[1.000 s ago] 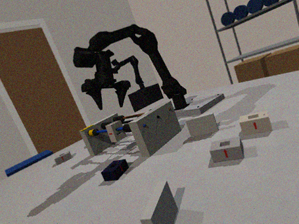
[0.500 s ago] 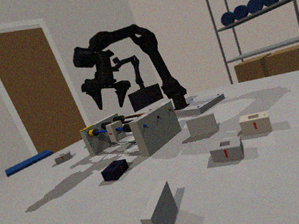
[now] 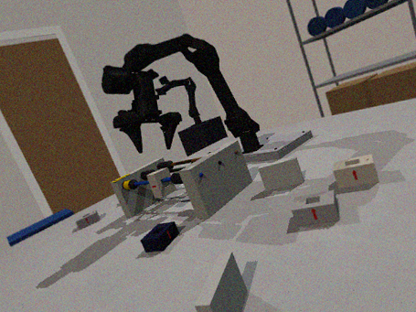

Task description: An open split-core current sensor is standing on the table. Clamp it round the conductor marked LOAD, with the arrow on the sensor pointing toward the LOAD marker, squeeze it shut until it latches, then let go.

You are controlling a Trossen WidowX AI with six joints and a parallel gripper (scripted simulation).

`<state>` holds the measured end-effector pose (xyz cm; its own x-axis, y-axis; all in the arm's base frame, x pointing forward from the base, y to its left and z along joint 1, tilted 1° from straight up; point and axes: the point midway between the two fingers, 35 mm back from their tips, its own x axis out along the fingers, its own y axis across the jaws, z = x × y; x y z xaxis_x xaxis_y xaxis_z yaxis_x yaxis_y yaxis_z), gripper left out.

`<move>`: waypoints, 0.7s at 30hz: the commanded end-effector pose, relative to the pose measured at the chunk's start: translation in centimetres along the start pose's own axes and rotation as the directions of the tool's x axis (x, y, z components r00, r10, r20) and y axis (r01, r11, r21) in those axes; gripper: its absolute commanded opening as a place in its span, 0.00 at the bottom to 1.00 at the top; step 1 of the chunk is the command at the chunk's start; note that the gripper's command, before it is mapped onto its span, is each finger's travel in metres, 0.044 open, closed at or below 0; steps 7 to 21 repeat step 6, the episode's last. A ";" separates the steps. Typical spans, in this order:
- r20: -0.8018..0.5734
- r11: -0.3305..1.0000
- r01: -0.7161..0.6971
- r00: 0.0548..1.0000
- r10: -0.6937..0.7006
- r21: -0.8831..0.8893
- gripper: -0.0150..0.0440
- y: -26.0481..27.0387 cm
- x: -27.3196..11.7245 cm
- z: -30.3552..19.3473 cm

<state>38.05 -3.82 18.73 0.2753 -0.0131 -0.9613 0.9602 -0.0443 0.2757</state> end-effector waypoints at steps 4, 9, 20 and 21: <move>0.006 1.000 -0.004 1.000 0.004 0.004 1.00 0.1 0.0 0.1; 0.000 1.000 0.000 1.000 0.000 0.000 1.00 0.0 0.0 0.0; 0.000 1.000 0.000 1.000 0.000 0.000 1.00 0.0 0.0 0.0; 0.000 1.000 0.000 1.000 0.000 0.000 1.00 0.0 0.0 0.0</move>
